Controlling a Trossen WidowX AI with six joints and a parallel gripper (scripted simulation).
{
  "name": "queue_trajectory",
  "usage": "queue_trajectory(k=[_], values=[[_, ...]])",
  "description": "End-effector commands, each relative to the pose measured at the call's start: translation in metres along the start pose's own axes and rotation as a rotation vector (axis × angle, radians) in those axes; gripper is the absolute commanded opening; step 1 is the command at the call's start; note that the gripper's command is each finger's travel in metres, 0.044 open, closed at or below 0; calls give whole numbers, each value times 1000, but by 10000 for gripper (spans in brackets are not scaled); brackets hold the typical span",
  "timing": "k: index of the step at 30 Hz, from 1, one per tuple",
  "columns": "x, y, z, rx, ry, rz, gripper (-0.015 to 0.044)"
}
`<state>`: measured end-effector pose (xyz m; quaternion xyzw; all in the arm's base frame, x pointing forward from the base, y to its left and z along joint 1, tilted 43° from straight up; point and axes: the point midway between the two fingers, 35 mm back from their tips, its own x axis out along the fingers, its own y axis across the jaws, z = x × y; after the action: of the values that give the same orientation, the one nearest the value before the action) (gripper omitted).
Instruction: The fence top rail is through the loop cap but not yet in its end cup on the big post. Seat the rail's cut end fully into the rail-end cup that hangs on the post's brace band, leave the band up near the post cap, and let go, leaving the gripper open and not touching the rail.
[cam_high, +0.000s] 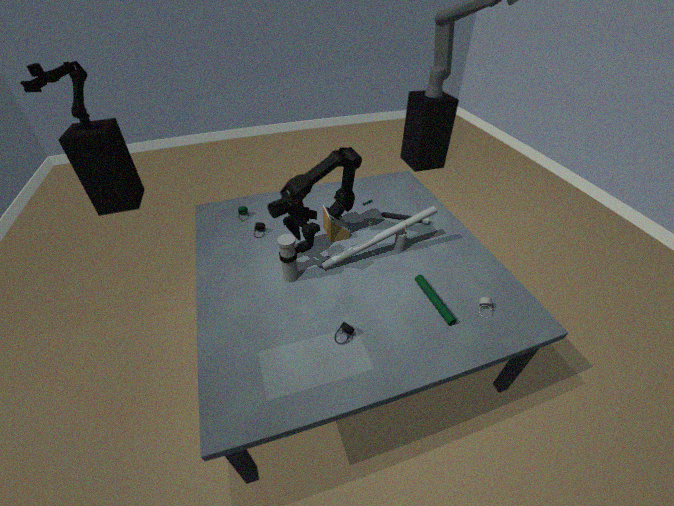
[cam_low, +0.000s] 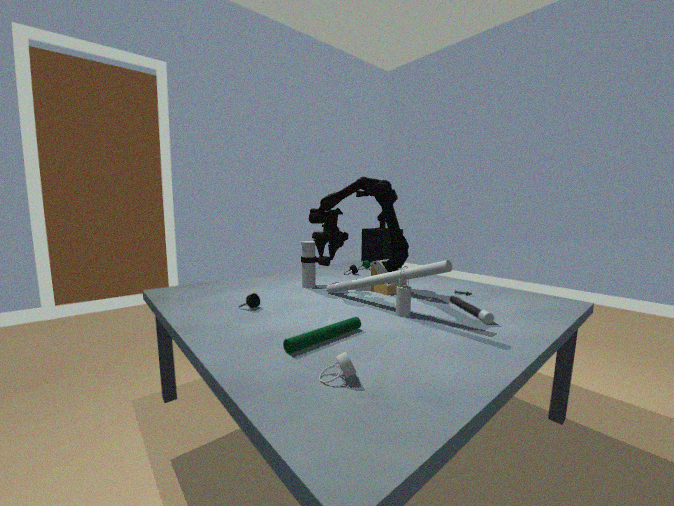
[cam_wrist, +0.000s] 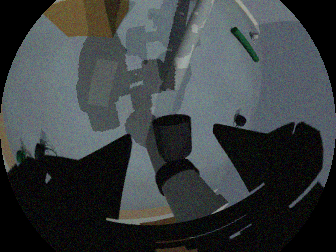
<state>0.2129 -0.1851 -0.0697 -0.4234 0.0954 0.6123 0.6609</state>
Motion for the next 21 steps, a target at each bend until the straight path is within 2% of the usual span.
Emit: queue_trajectory(k=[1,21], values=[[9,0,1,-2,-2,-1,440],[42,0,3,-39,4,1,440]])
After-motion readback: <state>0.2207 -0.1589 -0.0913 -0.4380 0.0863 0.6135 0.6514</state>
